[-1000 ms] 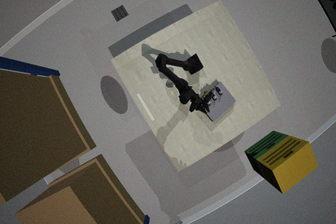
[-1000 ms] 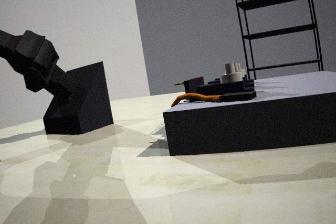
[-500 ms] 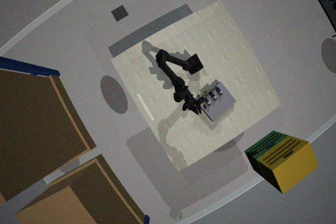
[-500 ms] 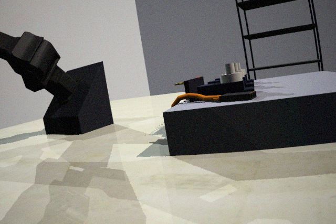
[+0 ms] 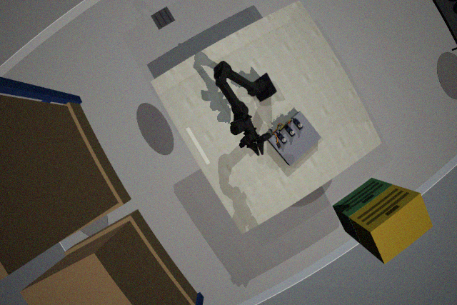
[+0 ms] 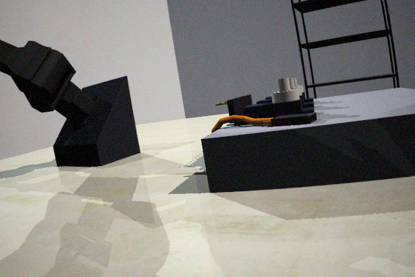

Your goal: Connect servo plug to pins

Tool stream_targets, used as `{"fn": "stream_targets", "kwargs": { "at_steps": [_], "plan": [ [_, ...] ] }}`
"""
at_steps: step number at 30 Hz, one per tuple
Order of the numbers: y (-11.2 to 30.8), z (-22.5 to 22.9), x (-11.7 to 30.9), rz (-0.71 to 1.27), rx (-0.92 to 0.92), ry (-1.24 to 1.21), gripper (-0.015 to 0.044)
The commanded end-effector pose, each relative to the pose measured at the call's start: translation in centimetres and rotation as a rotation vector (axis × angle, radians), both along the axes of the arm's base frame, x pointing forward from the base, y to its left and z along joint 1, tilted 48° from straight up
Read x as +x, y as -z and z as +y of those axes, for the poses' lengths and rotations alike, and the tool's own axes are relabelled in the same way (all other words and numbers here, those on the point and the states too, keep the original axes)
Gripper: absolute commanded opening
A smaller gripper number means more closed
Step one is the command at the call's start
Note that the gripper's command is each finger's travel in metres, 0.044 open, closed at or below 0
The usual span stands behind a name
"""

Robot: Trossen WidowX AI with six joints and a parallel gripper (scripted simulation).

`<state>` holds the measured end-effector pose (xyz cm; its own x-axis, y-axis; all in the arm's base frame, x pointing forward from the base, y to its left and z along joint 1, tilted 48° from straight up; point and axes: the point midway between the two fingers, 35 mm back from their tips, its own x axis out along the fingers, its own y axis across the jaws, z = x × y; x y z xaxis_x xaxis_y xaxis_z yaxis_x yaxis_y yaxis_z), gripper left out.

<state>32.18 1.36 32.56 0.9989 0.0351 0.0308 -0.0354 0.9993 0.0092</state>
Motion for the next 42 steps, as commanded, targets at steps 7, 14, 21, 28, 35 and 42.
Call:
{"fn": "stream_targets", "kwargs": {
  "at_steps": [7, 14, 21, 28, 35, 42],
  "plan": [
    [0.8, -1.3, 0.5, 0.047, -0.124, 0.053, 0.0115],
    [2.2, -1.4, 1.9, 0.146, -0.28, 0.068, 0.0115],
    [3.7, -1.5, 3.2, 0.248, -0.441, 0.068, 0.0115],
    [5.2, -1.5, 4.3, 0.35, -0.607, 0.053, 0.0115],
    [6.7, -1.5, 5.2, 0.452, -0.776, 0.021, 0.0115],
    [8.3, -1.5, 6.0, 0.551, -0.948, -0.027, 0.0115]
  ]
}}
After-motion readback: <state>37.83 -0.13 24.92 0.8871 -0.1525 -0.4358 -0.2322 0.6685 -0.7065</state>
